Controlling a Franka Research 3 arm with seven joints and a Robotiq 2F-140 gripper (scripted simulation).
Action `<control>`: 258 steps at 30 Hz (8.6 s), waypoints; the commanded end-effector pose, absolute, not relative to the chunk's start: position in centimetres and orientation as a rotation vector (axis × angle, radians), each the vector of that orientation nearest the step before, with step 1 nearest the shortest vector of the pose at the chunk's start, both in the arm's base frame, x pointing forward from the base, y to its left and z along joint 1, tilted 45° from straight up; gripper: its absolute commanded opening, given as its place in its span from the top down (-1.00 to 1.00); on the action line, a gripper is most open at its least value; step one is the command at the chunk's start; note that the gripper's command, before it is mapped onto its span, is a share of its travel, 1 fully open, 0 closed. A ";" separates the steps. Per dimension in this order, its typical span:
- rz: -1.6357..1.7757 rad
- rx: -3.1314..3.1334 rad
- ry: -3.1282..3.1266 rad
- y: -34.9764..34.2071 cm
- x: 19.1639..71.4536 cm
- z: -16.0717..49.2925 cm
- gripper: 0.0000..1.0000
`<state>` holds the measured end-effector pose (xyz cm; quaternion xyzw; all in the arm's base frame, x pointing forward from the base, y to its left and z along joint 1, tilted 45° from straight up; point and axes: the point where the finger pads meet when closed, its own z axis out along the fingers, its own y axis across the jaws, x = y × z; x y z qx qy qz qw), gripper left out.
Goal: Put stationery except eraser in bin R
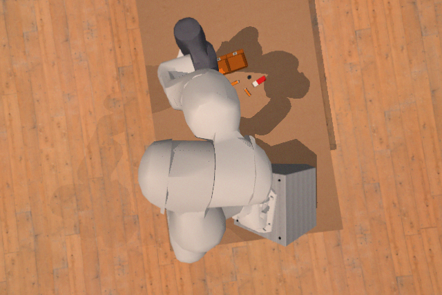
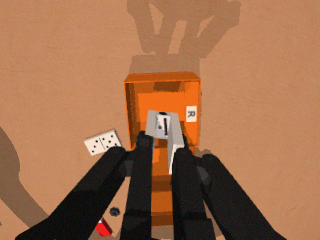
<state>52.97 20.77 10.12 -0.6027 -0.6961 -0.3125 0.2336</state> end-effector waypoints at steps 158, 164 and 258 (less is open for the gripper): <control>-0.877 -1.514 -2.055 20.7 52.9 9.9 0.64; -0.877 -1.514 -2.055 20.7 52.9 9.9 0.64; -0.877 -1.514 -2.055 12.2 52.4 18.2 -1.00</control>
